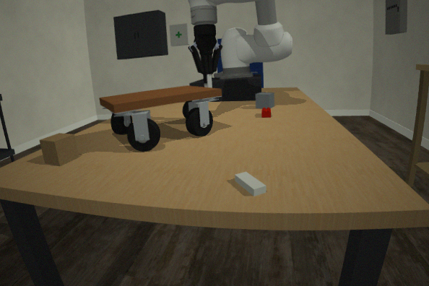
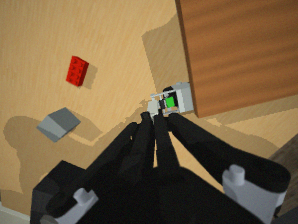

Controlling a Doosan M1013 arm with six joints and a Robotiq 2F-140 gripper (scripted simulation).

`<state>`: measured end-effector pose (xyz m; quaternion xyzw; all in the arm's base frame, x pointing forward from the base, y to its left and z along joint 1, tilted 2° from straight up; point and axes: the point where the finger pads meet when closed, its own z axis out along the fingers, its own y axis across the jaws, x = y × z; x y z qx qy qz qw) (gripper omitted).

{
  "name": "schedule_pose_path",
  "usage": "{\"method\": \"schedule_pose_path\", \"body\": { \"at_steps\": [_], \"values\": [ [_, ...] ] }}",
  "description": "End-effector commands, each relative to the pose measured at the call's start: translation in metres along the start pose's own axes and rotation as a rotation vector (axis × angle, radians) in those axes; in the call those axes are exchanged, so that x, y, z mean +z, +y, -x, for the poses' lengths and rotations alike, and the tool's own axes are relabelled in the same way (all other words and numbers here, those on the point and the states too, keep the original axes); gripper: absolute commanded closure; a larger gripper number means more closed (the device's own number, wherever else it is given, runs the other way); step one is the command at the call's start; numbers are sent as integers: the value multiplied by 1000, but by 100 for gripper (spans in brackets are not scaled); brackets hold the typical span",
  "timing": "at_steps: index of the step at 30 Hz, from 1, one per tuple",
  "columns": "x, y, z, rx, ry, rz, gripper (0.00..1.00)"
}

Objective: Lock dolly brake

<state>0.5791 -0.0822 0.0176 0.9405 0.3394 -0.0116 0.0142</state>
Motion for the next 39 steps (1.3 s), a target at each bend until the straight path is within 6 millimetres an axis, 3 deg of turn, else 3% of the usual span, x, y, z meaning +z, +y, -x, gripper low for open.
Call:
{"method": "schedule_pose_path", "body": {
  "at_steps": [1,39],
  "values": [
    [0,0,0,0,0,0,100],
    [12,0,0,0,0,0,100]
  ]
}}
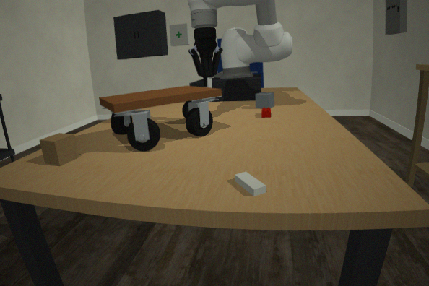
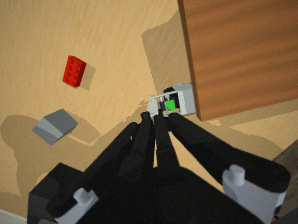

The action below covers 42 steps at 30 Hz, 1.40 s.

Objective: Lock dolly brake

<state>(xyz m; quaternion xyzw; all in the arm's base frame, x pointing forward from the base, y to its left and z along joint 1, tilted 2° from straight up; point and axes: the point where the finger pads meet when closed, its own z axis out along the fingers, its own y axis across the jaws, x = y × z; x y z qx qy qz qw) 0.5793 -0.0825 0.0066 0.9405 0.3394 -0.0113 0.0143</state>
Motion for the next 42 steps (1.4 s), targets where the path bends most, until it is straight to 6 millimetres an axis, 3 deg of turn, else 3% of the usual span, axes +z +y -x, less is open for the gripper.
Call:
{"method": "schedule_pose_path", "body": {
  "at_steps": [1,28,34,42],
  "values": [
    [1,0,0,0,0,0,100],
    [-1,0,0,0,0,0,100],
    [-19,0,0,0,0,0,100],
    [-59,0,0,0,0,0,100]
  ]
}}
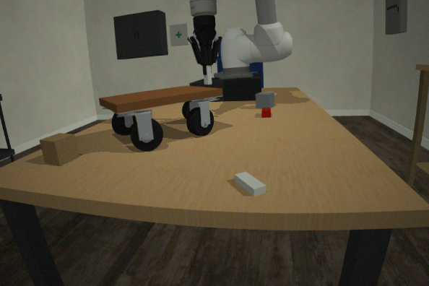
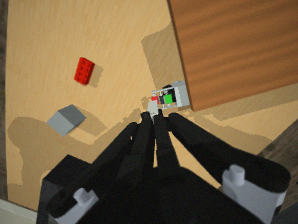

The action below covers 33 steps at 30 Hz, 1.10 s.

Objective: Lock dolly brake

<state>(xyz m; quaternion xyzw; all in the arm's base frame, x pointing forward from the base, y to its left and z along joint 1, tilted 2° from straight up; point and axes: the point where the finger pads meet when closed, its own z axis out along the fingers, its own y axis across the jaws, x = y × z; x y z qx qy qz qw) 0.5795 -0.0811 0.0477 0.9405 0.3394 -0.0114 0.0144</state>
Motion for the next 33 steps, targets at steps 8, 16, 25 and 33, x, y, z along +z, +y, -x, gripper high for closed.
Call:
{"method": "schedule_pose_path", "body": {
  "at_steps": [8,16,25,33],
  "values": [
    [-38,0,0,0,0,0,100],
    [-42,0,0,0,0,0,100],
    [-42,0,0,0,0,0,100],
    [-42,0,0,0,0,0,100]
  ]
}}
